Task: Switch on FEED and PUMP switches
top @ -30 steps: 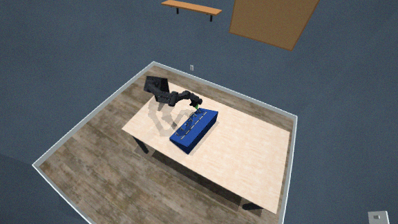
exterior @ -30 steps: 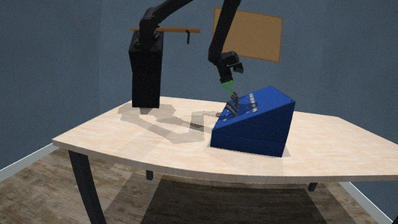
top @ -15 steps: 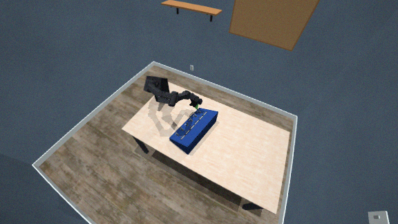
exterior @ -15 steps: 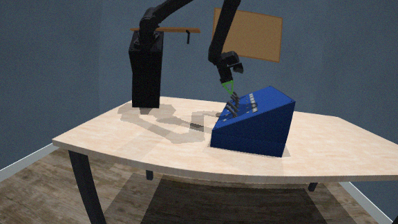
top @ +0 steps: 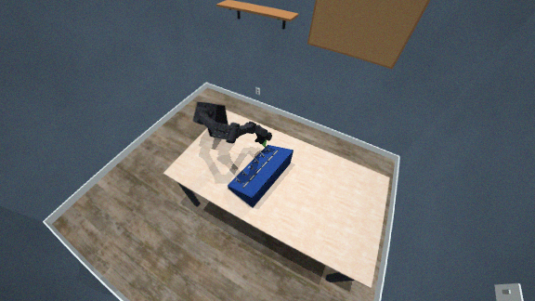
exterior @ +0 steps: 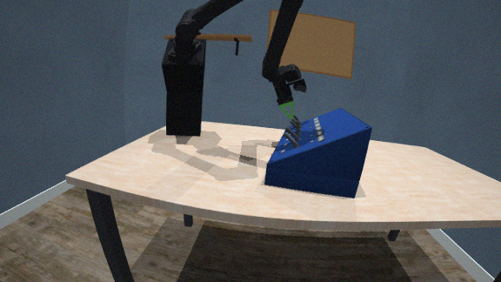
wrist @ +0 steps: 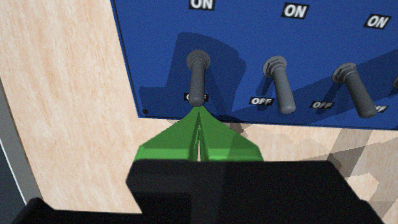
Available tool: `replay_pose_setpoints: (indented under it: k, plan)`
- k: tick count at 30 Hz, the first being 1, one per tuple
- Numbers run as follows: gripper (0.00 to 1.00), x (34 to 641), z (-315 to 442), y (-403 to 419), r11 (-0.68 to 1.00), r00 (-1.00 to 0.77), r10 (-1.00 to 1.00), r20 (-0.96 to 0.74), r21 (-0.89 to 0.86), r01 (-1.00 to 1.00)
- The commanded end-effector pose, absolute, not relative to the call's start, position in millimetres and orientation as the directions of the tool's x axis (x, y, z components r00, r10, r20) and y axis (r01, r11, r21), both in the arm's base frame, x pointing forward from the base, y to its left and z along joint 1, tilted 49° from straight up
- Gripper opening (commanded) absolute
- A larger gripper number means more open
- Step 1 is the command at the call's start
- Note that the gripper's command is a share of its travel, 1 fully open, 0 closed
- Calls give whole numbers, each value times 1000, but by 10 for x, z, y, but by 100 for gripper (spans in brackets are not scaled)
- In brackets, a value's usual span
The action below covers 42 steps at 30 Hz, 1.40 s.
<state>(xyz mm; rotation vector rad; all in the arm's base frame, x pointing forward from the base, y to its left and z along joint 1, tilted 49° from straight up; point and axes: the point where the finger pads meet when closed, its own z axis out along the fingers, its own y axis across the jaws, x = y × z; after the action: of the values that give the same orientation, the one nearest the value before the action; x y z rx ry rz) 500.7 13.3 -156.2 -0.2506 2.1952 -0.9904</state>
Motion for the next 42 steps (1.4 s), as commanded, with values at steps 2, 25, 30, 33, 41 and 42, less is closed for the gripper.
replay_pose_setpoints:
  k: [2,25,30,33,41,42]
  plan:
    - [0,5468,-1177,527,730,-639,-437,-634,-665,160]
    - [0,5522,-1129,556,727,-645,-436,-628,-668,158]
    - [0,5526,-1124,560,728,-643,-436,-630,-667,160]
    - [0,5526,-1124,560,728,-643,-436,-630,-667,160]
    - [0,5526,-1124,560,728,-643,-436,-630,-667,160]
    - [0,5526,-1124,560,728,-643,-436,-630,-667,160]
